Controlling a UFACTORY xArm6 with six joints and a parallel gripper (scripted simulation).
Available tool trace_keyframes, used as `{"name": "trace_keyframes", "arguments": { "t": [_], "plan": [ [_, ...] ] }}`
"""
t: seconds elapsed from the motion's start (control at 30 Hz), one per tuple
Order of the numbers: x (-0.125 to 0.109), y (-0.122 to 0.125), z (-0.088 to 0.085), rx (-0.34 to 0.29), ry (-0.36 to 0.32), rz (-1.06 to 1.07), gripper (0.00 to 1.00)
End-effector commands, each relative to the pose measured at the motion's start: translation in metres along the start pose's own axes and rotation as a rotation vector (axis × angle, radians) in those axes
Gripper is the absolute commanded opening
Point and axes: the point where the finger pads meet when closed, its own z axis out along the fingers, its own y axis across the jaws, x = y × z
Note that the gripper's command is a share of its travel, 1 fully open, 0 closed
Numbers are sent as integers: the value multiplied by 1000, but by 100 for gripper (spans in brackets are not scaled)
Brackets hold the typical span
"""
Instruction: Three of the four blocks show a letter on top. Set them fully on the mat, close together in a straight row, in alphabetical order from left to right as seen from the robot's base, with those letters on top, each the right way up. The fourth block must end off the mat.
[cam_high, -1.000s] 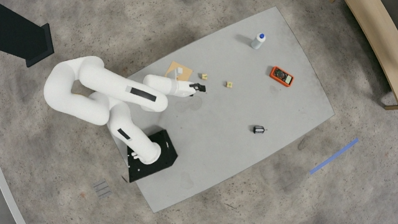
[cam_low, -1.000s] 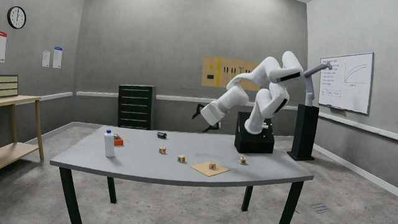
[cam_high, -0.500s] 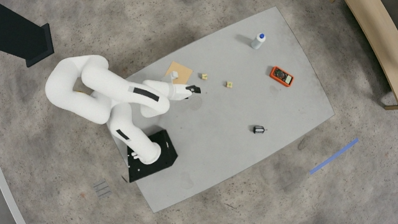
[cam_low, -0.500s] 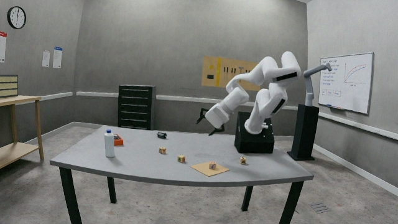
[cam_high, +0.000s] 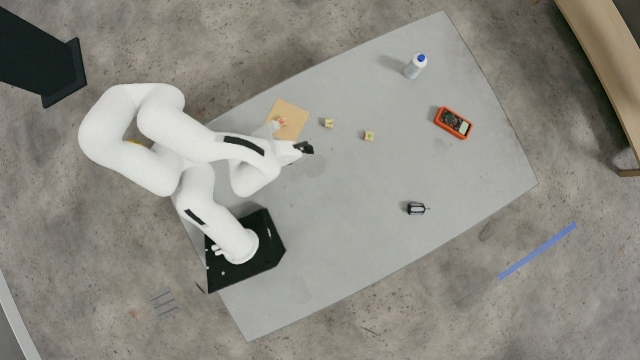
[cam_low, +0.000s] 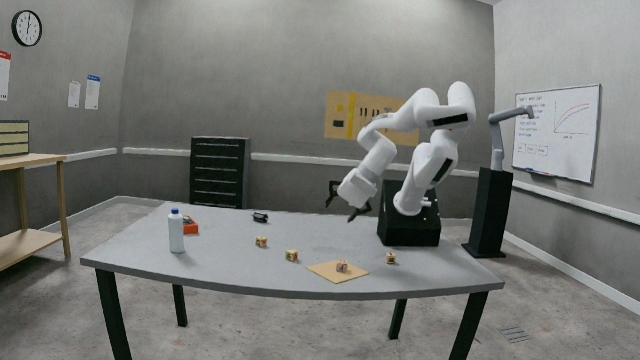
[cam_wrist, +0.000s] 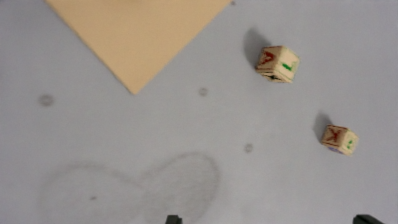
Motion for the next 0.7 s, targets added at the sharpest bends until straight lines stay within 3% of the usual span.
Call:
{"name": "trace_keyframes", "arguments": {
  "t": [0.0,0.3,0.37,0.43,0.67],
  "plan": [
    [0,-18,-5,92,15,-30,100],
    [-3,-59,-18,231,68,-84,100],
    [-3,-59,-18,231,68,-84,100],
    [-5,-80,-27,304,95,-105,100],
    [-11,-118,-50,448,145,-137,100]
  ]
}}
